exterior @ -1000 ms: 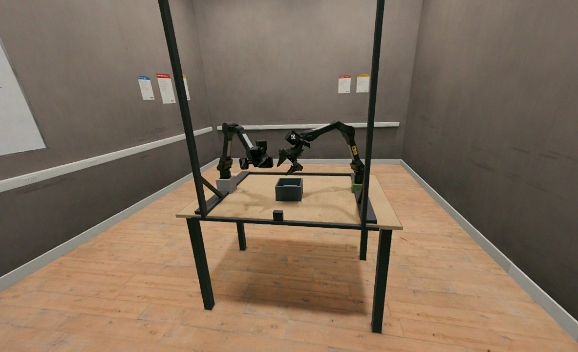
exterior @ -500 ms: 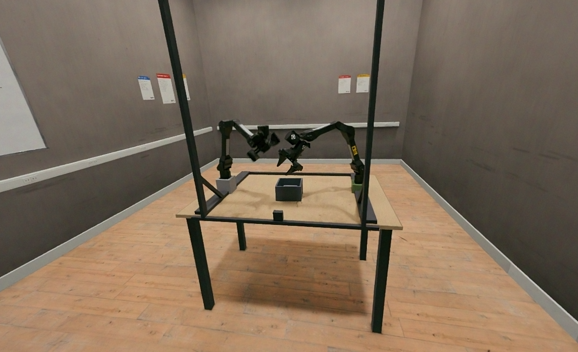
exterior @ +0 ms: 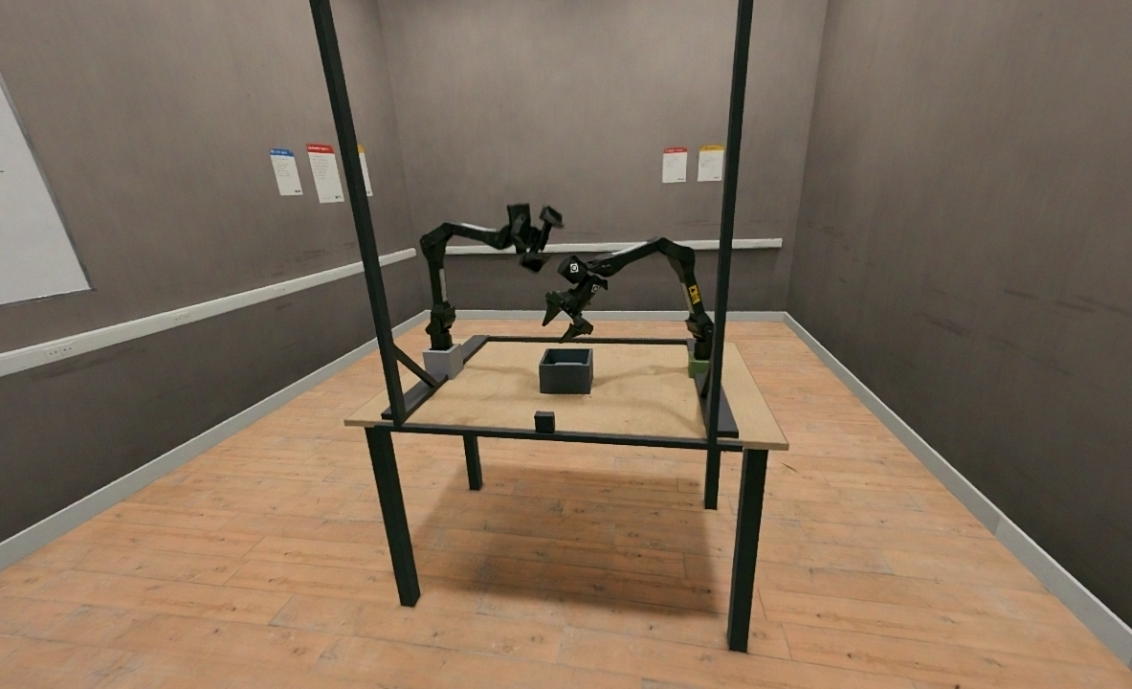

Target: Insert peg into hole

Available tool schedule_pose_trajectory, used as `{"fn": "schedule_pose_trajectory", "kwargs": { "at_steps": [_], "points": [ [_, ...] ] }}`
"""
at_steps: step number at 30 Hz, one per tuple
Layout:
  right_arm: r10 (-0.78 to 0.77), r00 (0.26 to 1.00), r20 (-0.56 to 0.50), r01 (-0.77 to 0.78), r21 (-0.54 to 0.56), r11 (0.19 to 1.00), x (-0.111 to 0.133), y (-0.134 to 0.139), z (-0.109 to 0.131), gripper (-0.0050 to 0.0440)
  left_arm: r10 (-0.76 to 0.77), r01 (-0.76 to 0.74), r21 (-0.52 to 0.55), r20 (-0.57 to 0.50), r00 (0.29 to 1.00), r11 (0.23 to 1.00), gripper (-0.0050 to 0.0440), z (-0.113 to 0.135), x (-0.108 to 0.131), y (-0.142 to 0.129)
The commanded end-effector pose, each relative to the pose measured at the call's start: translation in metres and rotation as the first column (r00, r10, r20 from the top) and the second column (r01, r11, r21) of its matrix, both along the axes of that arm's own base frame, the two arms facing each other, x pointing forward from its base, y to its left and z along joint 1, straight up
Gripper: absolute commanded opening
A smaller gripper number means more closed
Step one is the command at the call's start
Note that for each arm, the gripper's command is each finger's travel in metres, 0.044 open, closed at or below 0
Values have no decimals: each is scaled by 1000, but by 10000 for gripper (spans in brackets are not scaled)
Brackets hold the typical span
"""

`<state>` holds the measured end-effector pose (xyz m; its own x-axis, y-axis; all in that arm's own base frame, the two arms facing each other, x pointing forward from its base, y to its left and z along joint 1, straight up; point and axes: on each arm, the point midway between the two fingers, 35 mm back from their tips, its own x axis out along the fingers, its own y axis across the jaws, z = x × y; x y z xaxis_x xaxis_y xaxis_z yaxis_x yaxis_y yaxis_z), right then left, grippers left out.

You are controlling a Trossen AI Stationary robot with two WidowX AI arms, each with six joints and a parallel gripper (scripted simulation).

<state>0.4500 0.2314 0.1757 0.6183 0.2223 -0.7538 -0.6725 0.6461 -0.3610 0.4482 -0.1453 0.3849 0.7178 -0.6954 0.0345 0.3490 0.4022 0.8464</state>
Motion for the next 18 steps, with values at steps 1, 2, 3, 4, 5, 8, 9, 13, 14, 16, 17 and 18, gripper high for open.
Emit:
{"fn": "schedule_pose_trajectory", "kwargs": {
  "at_steps": [1,2,3,4,5,8,9,13,14,16,17,18],
  "points": [
    [0,1000,26,0,14,1000,0,0,13,440,134,-139,39,111,985,990,440,48,-4,49],
    [0,1000,26,0,14,1000,0,0,13,440,173,-180,41,125,977,983,440,54,-5,65],
    [0,1000,26,0,14,1000,0,0,13,440,219,-227,43,137,966,973,440,60,-6,84],
    [0,1000,26,0,14,1000,0,0,13,440,219,-227,43,137,966,973,440,60,-6,84],
    [0,1000,26,0,14,1000,0,0,13,440,219,-227,43,137,966,973,440,60,-6,84],
    [0,1000,26,0,14,1000,0,0,13,440,299,-304,94,64,952,948,440,36,15,117],
    [0,1000,26,0,14,1000,0,0,13,440,314,-316,116,36,949,942,440,27,21,123],
    [0,1000,26,0,14,1000,0,0,13,440,352,-329,209,-87,932,921,440,-15,42,139],
    [0,1000,26,0,14,1000,0,0,13,440,359,-326,232,-118,926,916,440,-26,47,143],
    [0,1000,26,0,14,1000,0,0,13,440,372,-316,278,-180,911,907,440,-48,54,149],
    [0,1000,26,0,14,1000,0,0,13,440,377,-308,300,-210,902,903,440,-59,57,152],
    [0,1000,26,0,14,1000,0,0,13,440,383,-299,322,-239,893,898,440,-69,60,156]
  ]
}}
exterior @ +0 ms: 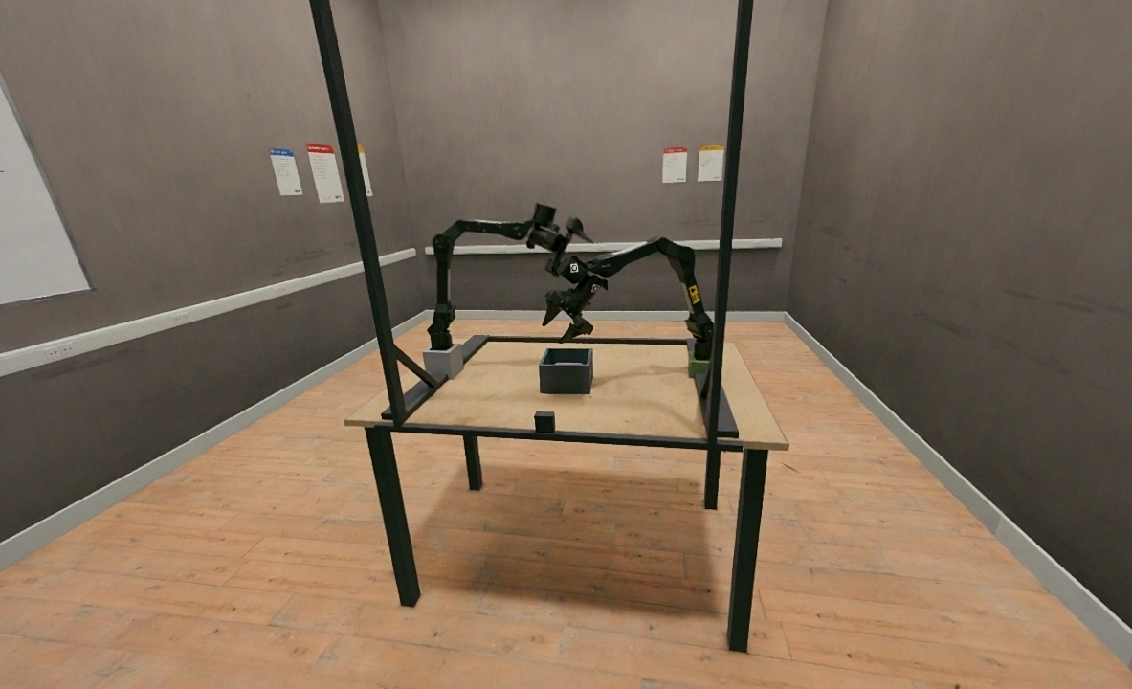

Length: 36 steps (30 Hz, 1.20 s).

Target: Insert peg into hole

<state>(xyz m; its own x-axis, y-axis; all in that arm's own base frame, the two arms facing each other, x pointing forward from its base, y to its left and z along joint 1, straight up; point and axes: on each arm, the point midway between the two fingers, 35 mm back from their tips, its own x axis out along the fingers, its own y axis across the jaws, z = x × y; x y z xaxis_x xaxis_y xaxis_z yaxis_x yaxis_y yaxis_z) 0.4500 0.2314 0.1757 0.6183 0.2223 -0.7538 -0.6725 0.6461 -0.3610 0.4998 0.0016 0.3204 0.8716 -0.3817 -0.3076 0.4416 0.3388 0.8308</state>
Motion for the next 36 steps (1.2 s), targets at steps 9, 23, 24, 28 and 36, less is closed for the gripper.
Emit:
{"fn": "schedule_pose_trajectory", "kwargs": {
  "at_steps": [9,23,24,28,36],
  "points": [
    [133,976,174,-140,27,990,-7,17,63,440,23,14,114,-312,950,993,440,-80,14,29],
    [363,809,462,-252,-285,925,-35,-63,158,440,-32,186,140,-713,700,973,440,-194,-18,47],
    [381,790,480,-249,-317,915,-39,-70,166,440,-40,204,134,-737,675,970,440,-201,-22,47],
    [448,707,547,-221,-431,875,-52,-96,194,440,-75,271,105,-812,579,957,440,-223,-36,44],
    [544,527,653,-67,-607,792,-74,-152,247,440,-138,415,81,-871,471,906,440,-255,-42,-6]
  ]
}}
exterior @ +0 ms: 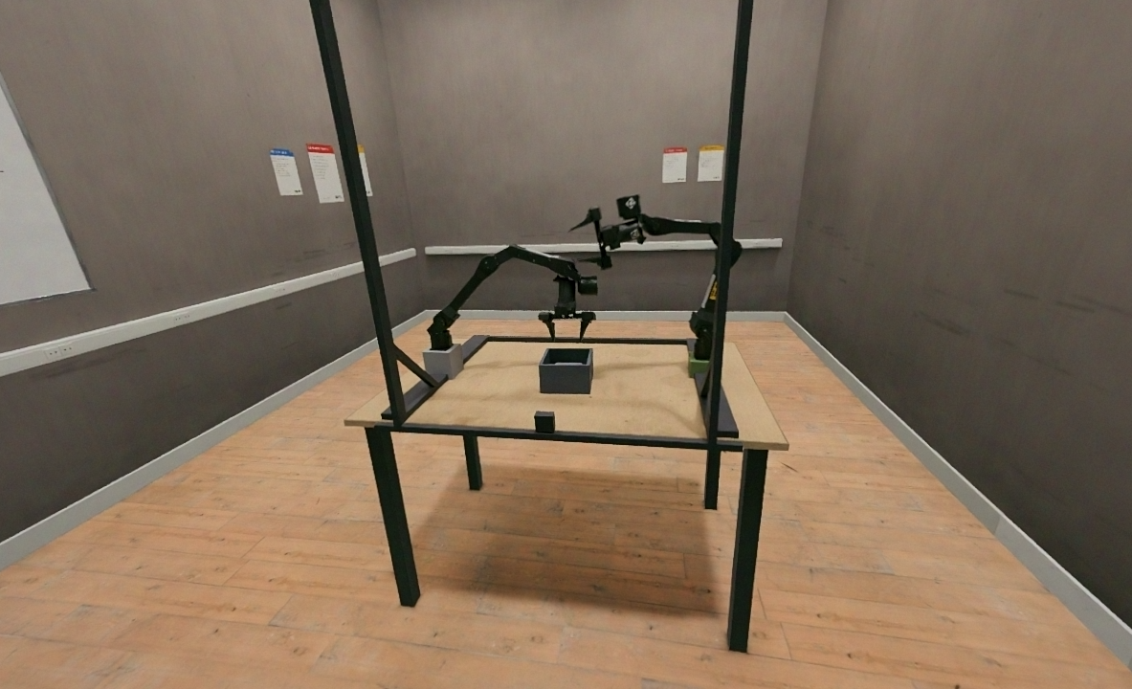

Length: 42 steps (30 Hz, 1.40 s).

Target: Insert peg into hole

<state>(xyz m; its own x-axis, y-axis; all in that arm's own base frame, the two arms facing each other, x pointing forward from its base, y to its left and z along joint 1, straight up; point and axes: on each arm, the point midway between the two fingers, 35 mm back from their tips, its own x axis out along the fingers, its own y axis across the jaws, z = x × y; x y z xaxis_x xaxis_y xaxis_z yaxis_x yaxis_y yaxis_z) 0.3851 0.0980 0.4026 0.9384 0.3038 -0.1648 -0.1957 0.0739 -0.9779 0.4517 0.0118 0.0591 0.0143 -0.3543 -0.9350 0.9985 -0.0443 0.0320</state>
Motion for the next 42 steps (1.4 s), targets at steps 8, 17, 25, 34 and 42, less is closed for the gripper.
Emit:
{"fn": "schedule_pose_trajectory", "kwargs": {
  "at_steps": [8,17,25,34,42],
  "points": [
    [-98,974,203,110,-45,993,7,-81,22,440,-52,52,20,-8,999,998,440,0,7,-26],
    [-386,919,-81,391,65,918,39,-191,-64,440,-54,54,19,-1,999,998,440,3,6,-27],
    [-406,819,-405,496,146,856,60,-218,-145,440,-54,54,19,-1,999,998,440,3,6,-27],
    [-301,568,-766,629,168,759,66,-210,-245,440,-55,55,18,2,999,998,440,5,5,-27],
    [-176,352,-920,679,121,724,58,-172,-295,440,-55,55,18,2,999,998,440,5,5,-27]
  ]
}}
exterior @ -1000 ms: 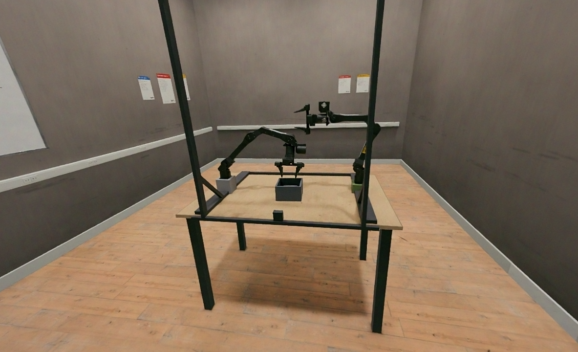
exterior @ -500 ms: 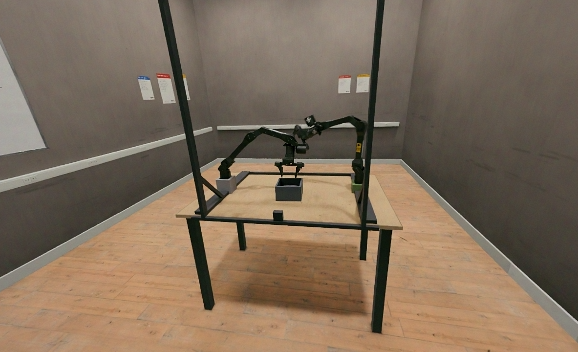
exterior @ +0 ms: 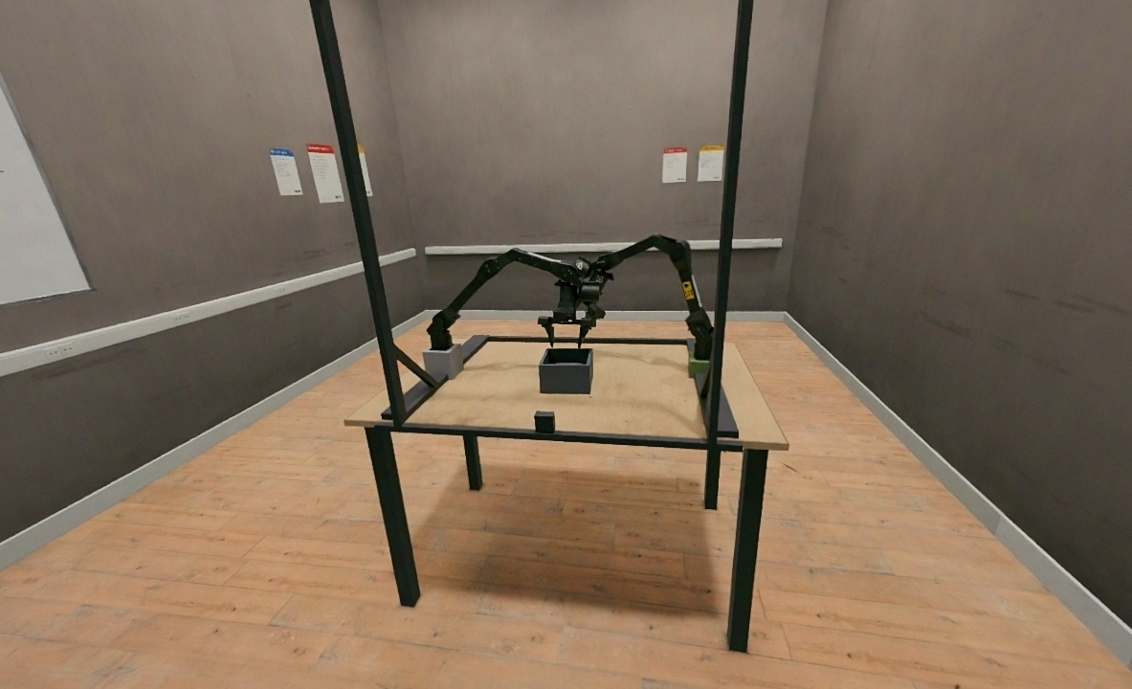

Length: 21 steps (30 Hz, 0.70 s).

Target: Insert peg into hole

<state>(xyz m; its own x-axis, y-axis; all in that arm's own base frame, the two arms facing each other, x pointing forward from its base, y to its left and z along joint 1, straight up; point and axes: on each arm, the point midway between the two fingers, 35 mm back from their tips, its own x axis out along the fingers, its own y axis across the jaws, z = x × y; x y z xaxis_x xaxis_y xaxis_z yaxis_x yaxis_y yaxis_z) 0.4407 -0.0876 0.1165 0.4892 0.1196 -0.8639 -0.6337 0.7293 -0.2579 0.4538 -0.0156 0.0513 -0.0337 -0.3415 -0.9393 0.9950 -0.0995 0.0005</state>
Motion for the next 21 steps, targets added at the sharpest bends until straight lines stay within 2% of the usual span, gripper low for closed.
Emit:
{"fn": "schedule_pose_trajectory", "kwargs": {
  "at_steps": [1,8,21],
  "points": [
    [-5,994,-108,13,72,997,-1,19,-14,440,0,0,4,33,999,1000,440,13,3,0],
    [23,978,-210,1,111,994,-12,41,-15,440,0,0,4,33,999,1000,440,13,3,0],
    [36,972,-232,-10,116,993,-17,46,-15,440,0,0,4,33,999,1000,440,13,3,0]
  ]
}}
